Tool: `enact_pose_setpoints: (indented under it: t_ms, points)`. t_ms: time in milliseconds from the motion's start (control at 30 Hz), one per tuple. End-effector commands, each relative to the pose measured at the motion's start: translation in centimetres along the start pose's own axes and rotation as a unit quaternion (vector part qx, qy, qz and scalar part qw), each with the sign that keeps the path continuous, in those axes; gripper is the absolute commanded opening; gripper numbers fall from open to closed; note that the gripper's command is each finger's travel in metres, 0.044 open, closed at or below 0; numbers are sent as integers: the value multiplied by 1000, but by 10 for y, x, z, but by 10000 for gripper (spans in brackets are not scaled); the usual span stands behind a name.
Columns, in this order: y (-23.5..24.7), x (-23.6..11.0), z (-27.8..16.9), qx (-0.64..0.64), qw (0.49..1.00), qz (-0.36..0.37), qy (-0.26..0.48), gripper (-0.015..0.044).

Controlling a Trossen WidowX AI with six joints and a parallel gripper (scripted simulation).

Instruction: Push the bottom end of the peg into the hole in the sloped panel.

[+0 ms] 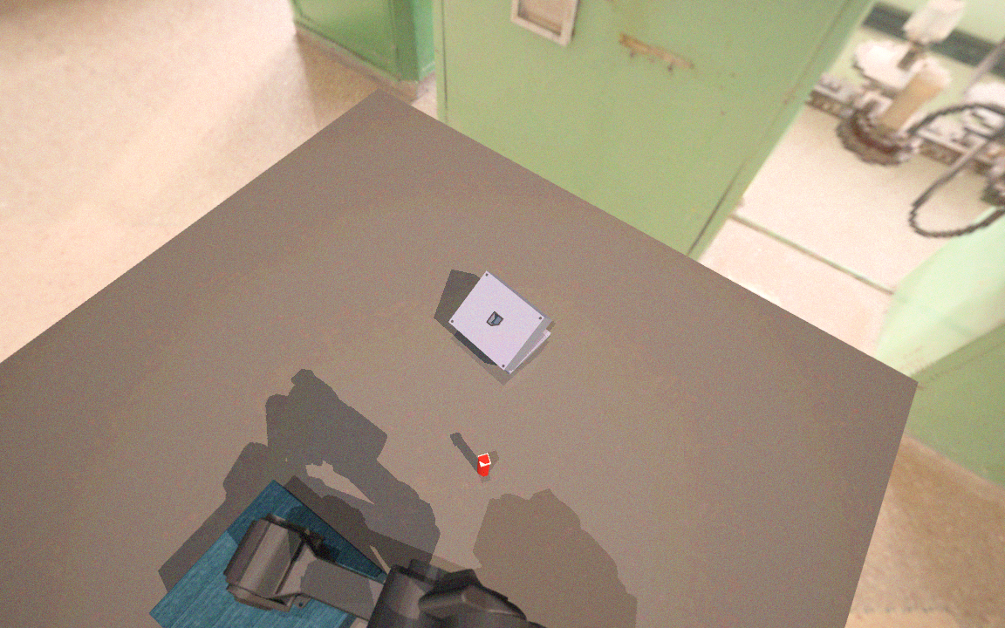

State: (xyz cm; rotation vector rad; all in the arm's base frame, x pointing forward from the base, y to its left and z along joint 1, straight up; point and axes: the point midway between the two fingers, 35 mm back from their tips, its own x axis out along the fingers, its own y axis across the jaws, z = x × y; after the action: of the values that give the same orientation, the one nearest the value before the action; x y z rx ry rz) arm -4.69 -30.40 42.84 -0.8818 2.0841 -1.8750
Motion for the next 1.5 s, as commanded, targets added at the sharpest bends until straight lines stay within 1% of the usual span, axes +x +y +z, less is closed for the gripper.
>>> enact_pose_setpoints:
  t_ms: [0,33,167,300,433,667,1000,1167,1333,1467]
  points:
    - [-1,0,-1,2,1000,-1,1,426]
    - [-2,1,-5,6,1000,-4,4,440]
    - [-13,8,-32,37,999,-27,25,440]
    - [-22,12,-55,37,997,-43,49,440]
    - [-38,15,-80,66,993,-77,67,440]
    - [-58,14,-127,53,985,-115,121,440]
    - [-82,1,-185,32,967,-167,190,440]
    - [-91,-12,-214,15,953,-193,235,440]
    - [-95,-21,-232,3,943,-203,264,440]
    - [-101,-36,-257,-16,927,-214,309,440]
